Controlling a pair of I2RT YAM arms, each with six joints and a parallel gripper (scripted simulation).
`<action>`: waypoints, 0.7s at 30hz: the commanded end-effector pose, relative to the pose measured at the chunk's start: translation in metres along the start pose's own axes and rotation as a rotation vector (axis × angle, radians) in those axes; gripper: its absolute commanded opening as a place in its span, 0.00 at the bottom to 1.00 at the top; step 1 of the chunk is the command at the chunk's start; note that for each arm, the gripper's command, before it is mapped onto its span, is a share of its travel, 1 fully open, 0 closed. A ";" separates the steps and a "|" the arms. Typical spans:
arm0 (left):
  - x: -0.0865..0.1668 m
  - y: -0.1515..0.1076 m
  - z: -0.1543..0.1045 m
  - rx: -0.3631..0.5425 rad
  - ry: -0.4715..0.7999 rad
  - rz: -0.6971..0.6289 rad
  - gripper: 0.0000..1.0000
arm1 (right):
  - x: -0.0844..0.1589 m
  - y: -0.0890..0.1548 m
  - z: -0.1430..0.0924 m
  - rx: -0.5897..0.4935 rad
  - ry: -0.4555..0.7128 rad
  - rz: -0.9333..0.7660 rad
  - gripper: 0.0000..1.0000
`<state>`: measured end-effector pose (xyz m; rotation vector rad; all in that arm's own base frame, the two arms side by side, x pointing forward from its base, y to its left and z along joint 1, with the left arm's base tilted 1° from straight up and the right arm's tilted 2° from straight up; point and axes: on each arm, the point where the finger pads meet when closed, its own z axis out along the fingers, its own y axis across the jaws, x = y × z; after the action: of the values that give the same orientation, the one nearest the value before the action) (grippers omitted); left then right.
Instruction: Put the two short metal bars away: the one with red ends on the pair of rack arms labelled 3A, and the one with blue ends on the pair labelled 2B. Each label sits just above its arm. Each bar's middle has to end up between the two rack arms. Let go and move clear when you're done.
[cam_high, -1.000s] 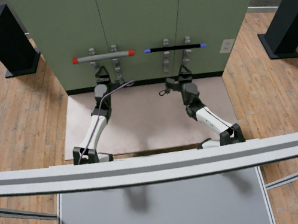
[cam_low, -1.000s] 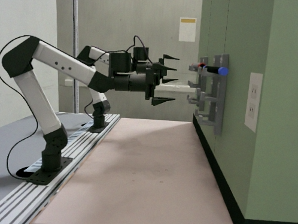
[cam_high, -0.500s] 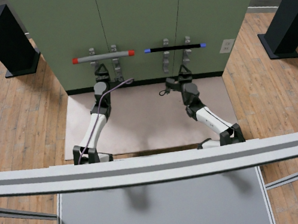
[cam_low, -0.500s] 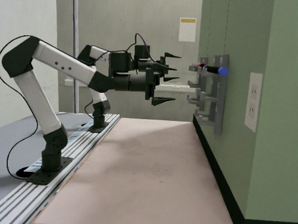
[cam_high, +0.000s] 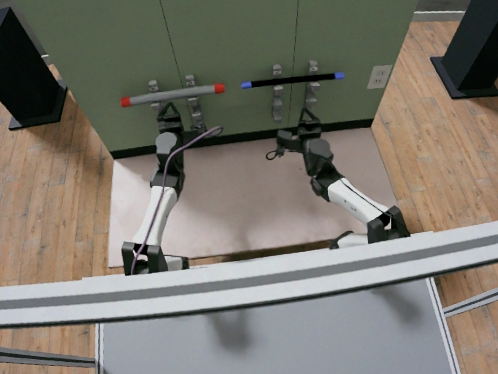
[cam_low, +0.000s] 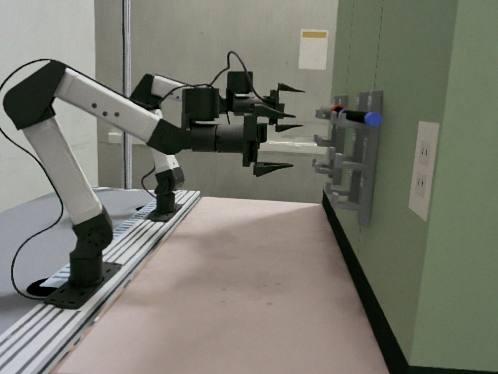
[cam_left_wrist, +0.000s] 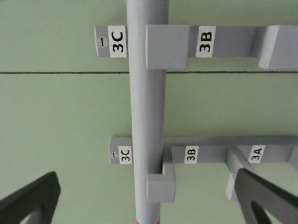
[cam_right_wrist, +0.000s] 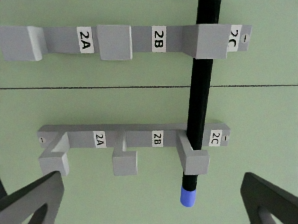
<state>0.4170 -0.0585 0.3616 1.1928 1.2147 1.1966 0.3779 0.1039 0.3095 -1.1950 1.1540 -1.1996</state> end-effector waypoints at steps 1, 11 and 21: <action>0.003 0.006 0.004 0.003 0.005 0.006 1.00 | -0.002 0.011 -0.001 -0.016 -0.001 -0.011 1.00; 0.005 0.005 0.006 0.003 0.005 0.006 1.00 | -0.002 0.011 -0.001 -0.016 -0.001 -0.011 1.00; 0.006 0.006 0.007 0.003 0.005 0.006 1.00 | -0.002 0.011 -0.001 -0.016 -0.001 -0.011 1.00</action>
<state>0.4209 -0.0556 0.3587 1.2026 1.2215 1.1932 0.3779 0.1039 0.3095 -1.1950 1.1540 -1.1997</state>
